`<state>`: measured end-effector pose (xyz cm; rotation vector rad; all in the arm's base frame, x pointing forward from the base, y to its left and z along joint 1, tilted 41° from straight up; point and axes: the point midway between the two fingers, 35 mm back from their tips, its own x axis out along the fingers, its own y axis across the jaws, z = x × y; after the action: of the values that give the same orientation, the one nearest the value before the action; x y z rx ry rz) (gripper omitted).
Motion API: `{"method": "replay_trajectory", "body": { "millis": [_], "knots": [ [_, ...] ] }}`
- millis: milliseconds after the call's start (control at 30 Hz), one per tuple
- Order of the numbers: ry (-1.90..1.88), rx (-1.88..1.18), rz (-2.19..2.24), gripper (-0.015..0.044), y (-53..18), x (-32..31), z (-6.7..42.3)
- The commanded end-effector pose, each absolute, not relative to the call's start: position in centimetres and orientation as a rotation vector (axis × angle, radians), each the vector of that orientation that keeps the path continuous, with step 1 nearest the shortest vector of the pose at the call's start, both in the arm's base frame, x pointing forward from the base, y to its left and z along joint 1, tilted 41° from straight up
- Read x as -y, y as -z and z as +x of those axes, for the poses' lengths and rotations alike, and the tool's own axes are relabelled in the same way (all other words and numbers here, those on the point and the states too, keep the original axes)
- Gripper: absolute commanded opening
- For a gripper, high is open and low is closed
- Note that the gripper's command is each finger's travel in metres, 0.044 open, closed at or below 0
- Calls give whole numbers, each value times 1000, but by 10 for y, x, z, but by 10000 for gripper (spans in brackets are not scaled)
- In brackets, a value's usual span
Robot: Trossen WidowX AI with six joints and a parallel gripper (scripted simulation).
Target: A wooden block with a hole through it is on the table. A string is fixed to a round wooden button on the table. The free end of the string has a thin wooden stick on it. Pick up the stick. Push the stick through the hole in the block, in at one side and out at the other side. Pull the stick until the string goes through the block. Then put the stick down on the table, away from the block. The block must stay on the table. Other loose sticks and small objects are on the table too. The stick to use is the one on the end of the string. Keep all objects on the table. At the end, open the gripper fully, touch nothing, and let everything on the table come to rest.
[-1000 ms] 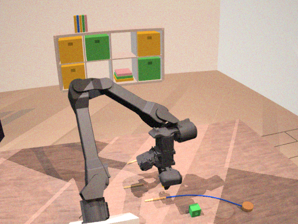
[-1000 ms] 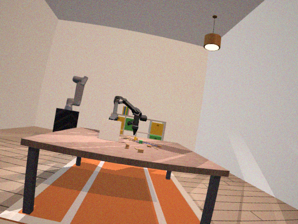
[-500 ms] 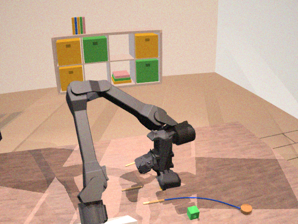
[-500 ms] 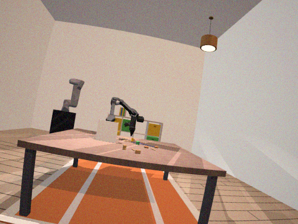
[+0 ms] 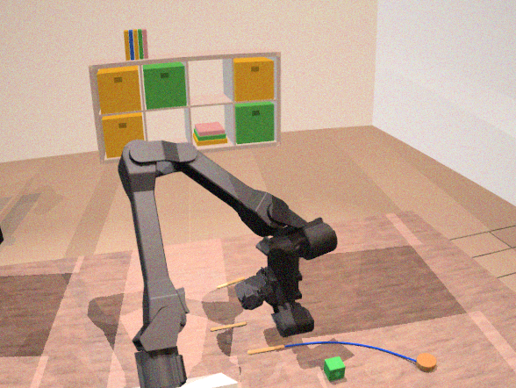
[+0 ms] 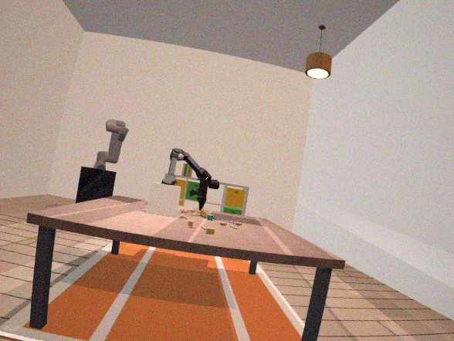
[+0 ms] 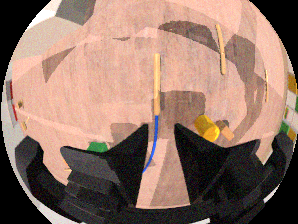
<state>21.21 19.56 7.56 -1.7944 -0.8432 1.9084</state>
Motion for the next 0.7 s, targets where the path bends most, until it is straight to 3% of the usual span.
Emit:
{"method": "replay_trajectory", "body": {
  "millis": [0, 667],
  "knots": [
    [-1929, 830, -1782, 125, -66, -199, 207],
    [-1927, 832, -1779, 125, -44, -218, 202]
  ]
}}
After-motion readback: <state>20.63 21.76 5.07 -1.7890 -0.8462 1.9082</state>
